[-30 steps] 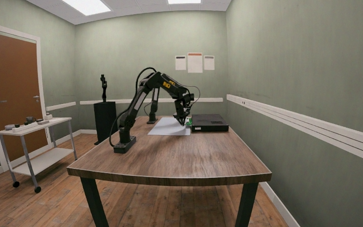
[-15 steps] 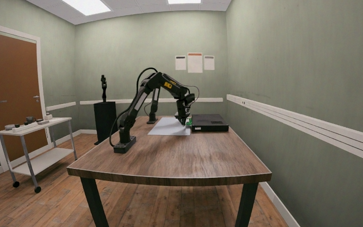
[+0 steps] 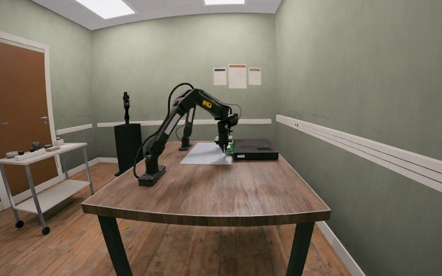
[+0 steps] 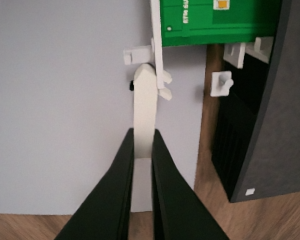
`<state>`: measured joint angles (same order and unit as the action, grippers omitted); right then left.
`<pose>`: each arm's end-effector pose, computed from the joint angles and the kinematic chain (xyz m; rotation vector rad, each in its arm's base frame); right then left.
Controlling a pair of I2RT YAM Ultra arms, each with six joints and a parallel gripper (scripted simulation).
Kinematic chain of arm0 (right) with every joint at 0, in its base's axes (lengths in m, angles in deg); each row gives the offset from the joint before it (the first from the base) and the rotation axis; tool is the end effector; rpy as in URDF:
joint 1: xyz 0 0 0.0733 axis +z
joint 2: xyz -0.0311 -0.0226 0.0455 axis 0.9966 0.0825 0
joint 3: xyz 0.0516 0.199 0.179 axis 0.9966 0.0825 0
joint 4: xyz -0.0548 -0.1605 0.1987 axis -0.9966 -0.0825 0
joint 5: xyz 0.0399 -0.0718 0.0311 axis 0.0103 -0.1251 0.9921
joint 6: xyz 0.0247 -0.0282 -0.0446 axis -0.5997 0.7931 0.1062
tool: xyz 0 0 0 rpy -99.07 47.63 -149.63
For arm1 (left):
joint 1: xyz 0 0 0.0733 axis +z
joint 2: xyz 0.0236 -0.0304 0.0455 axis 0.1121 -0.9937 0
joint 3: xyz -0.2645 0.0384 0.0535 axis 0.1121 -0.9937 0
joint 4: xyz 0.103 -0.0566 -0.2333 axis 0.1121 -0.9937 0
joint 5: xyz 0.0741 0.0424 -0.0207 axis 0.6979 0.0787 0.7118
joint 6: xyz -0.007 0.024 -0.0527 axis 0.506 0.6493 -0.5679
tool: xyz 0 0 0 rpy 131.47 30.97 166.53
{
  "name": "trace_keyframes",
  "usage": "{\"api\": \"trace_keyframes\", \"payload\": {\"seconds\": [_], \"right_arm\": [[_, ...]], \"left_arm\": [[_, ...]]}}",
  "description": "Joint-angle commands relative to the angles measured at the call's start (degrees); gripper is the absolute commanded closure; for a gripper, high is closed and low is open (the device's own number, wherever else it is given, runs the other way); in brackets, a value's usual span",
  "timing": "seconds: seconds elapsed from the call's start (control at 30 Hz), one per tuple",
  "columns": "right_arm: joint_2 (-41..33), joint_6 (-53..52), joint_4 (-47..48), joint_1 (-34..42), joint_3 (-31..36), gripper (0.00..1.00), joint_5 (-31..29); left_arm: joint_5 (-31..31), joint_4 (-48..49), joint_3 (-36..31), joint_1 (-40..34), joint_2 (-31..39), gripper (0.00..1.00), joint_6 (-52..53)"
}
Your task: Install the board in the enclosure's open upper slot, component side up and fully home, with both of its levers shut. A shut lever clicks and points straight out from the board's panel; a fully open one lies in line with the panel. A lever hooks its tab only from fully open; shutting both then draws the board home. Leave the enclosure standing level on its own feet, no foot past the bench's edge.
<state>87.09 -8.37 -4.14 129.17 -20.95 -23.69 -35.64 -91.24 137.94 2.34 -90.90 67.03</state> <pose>0.3247 0.3224 0.1507 -1.9240 2.2006 0.2340 0.3120 0.0494 0.1754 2.0016 2.4103 0.0317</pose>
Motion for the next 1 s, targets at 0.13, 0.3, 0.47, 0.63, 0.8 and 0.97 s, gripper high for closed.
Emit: {"api": "trace_keyframes", "payload": {"seconds": [0.13,0.3,0.47,0.63,0.8,0.97], "right_arm": [[1.44,6.16,-2.97,-1.07,-3.53,0.97,1.39],[1.55,6.22,-3.17,-1.07,-3.74,0.97,1.19],[1.58,6.24,-3.23,-1.04,-3.8,0.97,1.19],[1.1,5.84,-2.57,-0.72,-3.25,0.97,0.9],[2.94,7.91,-6.85,-1.86,-6.27,0.97,2.25],[5.29,7.96,-7.39,-2.81,-10.5,0.97,1.59]], "left_arm": [[-0.03,-0.67,2.37,0.52,-1.5,0.97,8.0],[-0.07,-0.6,2.55,0.54,-1.64,0.97,8.69],[-0.09,-0.64,2.59,0.55,-1.67,0.97,8.74],[-0.1,-0.65,2.6,0.55,-1.67,0.97,8.75],[0.13,-2.84,4.82,-0.04,-3.34,0.97,8.26],[0.43,-4.21,8.64,-0.7,-6.1,0.97,8.24]]}}
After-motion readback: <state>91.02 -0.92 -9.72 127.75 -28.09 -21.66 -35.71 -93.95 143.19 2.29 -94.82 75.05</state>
